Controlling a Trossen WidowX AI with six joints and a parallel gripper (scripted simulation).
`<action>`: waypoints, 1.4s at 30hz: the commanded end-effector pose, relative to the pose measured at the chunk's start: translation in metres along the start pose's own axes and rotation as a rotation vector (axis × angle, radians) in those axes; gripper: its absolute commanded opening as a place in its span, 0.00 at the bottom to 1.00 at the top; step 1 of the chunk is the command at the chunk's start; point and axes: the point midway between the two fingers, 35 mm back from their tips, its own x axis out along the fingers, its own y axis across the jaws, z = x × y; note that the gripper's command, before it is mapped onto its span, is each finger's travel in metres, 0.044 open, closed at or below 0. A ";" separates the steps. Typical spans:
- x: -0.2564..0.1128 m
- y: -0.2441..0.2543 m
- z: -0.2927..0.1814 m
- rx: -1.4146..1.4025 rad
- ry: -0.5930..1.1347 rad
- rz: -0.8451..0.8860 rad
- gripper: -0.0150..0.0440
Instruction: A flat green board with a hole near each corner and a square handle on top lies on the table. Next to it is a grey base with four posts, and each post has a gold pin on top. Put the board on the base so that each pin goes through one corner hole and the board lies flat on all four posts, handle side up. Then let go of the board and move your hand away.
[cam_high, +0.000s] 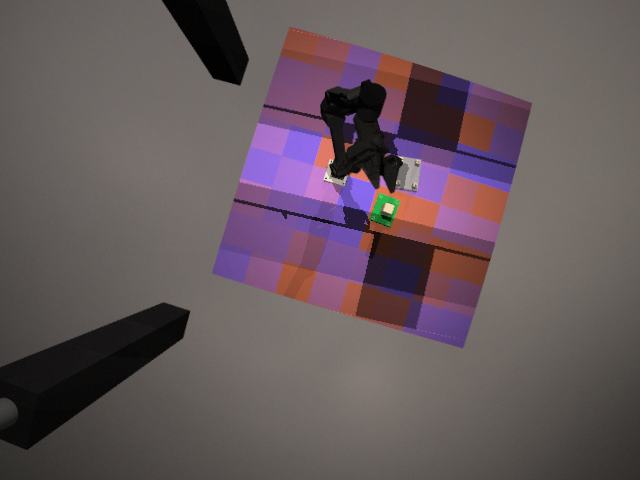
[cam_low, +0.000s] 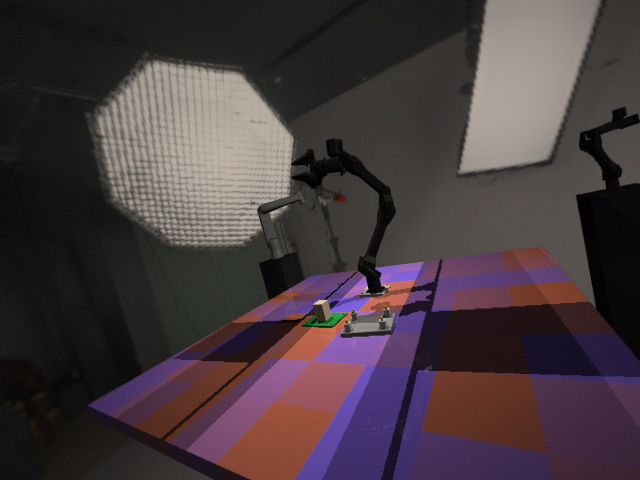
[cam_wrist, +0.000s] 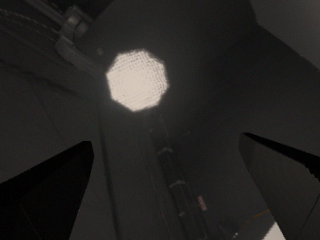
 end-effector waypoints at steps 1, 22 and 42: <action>0.001 -0.002 0.000 -0.010 -0.001 -0.006 0.98; 0.074 -0.277 0.076 -1.546 0.454 -0.998 1.00; -0.014 -0.422 0.144 -2.119 1.932 -1.412 1.00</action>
